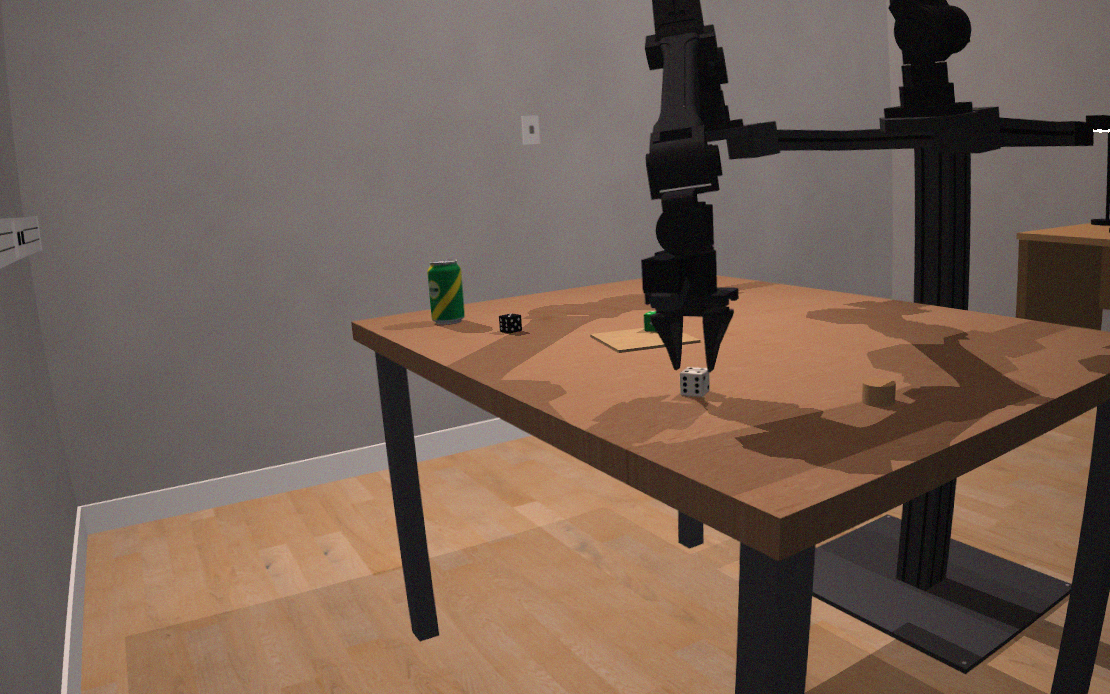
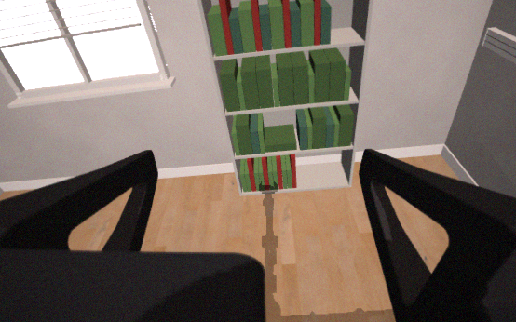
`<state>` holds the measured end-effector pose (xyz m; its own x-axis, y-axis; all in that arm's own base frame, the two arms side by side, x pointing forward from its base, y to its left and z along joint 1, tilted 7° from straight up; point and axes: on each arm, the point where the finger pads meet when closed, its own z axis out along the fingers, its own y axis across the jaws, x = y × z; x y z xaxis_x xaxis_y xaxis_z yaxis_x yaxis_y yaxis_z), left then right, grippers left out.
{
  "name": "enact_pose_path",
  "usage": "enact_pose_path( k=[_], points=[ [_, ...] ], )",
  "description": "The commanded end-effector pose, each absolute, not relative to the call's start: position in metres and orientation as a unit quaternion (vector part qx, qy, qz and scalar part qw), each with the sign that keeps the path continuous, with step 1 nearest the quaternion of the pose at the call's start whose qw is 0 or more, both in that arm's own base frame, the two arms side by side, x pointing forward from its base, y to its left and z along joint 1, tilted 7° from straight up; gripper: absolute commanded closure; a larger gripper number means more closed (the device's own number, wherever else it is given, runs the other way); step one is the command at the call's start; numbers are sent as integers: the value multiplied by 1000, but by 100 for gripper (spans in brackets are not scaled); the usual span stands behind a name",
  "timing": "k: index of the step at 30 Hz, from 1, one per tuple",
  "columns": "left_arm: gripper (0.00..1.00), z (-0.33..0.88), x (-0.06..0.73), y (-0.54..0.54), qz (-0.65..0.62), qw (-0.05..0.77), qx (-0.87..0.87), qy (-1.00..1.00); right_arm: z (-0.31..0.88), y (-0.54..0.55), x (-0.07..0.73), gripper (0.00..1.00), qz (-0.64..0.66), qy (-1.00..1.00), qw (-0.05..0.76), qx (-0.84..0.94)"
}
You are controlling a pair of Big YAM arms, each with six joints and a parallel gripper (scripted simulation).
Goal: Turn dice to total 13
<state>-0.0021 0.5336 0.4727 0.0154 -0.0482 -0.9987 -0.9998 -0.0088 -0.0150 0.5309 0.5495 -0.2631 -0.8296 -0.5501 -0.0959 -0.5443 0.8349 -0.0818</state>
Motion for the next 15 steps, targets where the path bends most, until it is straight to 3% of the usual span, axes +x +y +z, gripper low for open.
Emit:
enact_pose_path(
  k=[1,15],
  points=[
    [0,510,-5,538,507,502,-498,493,-278,554,543,55,-21,955,67,-287],
    [0,510,-5,538,507,502,-498,493,-284,554,543,55,-22,955,66,-287]
  ],
)
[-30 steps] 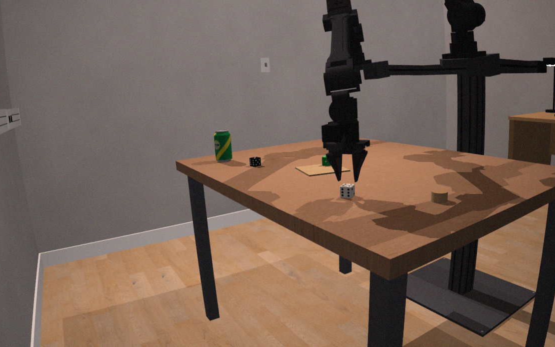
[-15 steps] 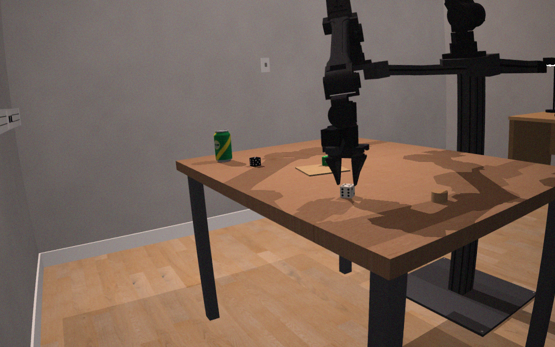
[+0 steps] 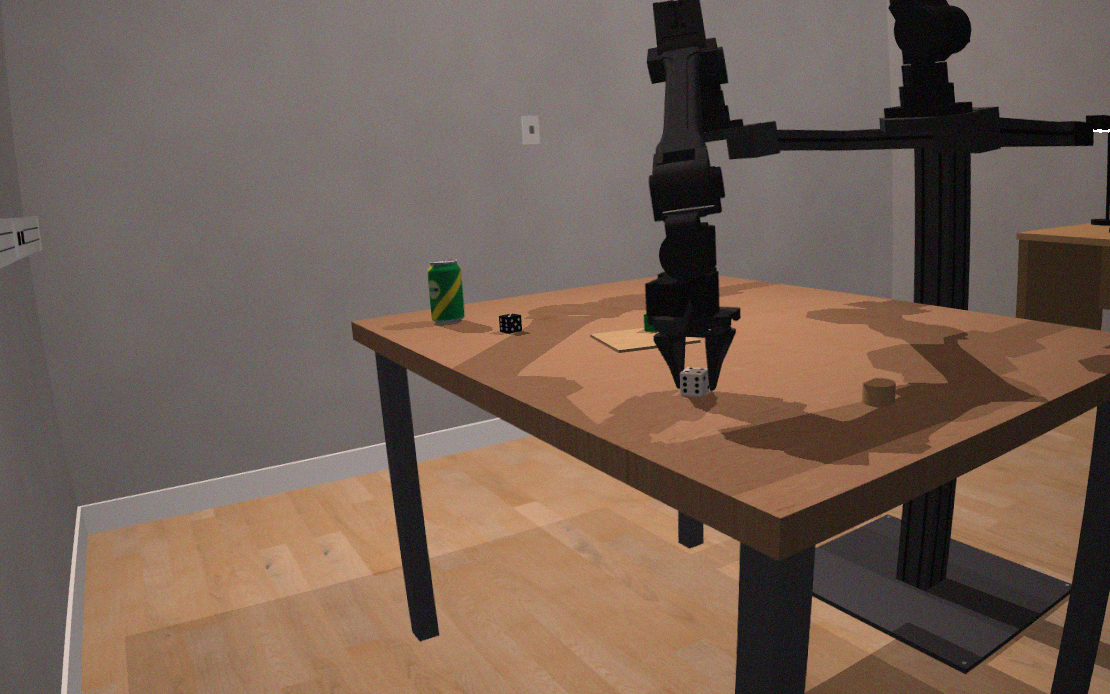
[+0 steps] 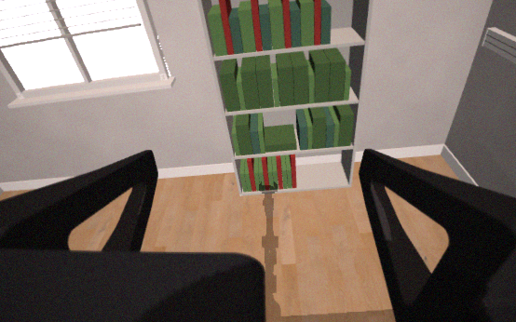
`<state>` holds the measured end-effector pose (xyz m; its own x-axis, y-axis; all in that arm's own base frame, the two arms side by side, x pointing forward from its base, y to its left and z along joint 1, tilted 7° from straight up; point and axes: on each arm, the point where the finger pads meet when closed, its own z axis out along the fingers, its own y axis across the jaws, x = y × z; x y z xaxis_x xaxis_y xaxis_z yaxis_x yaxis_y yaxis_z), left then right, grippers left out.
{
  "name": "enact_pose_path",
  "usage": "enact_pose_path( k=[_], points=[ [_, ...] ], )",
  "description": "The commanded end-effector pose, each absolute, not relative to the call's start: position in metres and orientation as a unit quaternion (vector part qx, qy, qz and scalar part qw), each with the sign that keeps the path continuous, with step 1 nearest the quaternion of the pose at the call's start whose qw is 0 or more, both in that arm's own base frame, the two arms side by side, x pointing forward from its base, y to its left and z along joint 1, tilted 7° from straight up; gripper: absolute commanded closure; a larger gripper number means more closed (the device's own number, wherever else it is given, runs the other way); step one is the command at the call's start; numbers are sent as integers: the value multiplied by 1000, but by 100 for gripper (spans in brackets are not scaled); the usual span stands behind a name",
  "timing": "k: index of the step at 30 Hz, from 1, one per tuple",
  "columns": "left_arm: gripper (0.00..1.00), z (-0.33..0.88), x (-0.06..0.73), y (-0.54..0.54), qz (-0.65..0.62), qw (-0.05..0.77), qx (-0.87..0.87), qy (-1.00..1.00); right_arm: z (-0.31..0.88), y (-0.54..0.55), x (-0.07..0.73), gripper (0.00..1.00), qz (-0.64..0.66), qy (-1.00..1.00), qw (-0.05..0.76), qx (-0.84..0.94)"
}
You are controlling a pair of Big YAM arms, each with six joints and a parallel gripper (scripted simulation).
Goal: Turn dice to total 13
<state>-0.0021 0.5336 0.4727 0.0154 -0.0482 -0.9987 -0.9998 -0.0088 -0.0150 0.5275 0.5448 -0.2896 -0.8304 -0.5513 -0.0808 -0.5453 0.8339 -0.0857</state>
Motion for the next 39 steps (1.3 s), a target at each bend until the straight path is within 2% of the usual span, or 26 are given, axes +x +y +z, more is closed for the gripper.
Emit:
enact_pose_path(
  k=[1,32,33,39],
  points=[
    [0,510,-5,538,507,502,-498,493,-284,554,543,55,-21,955,66,-287],
    [0,510,-5,538,507,502,-498,493,-283,554,544,55,-21,955,67,-287],
    [0,510,-5,538,507,502,-498,493,-283,554,544,74,-21,955,67,-287],
    [0,510,-5,538,507,502,-498,493,-283,554,544,74,-21,956,67,-286]
  ],
)
